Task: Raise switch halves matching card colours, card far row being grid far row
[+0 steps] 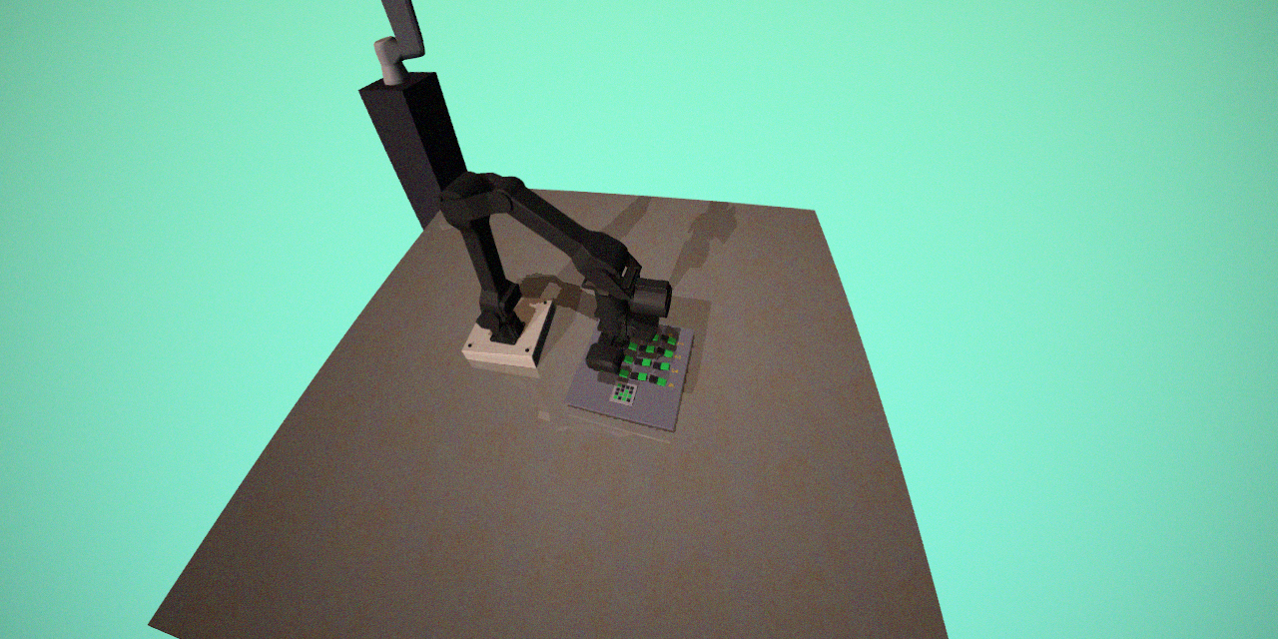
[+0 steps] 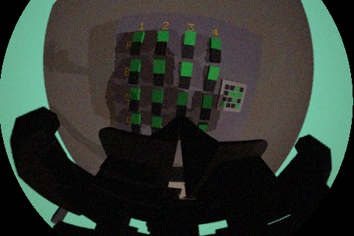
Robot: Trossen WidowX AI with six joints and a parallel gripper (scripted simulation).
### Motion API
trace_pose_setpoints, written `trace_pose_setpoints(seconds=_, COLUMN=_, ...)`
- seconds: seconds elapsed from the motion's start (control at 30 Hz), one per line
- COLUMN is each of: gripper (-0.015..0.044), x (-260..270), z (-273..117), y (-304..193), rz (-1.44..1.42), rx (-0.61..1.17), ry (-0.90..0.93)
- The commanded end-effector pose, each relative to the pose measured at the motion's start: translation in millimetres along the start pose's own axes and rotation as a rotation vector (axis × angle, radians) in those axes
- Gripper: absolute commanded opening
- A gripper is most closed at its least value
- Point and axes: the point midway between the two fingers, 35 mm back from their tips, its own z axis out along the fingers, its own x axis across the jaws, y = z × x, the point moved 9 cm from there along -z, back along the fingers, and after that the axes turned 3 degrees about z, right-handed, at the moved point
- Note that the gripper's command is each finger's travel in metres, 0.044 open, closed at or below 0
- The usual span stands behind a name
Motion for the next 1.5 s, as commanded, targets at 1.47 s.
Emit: trace_pose_setpoints(seconds=1.47, gripper=0.0000, x=-1, z=18, y=-1, rz=-0.004, rx=-0.001, ry=-0.004)
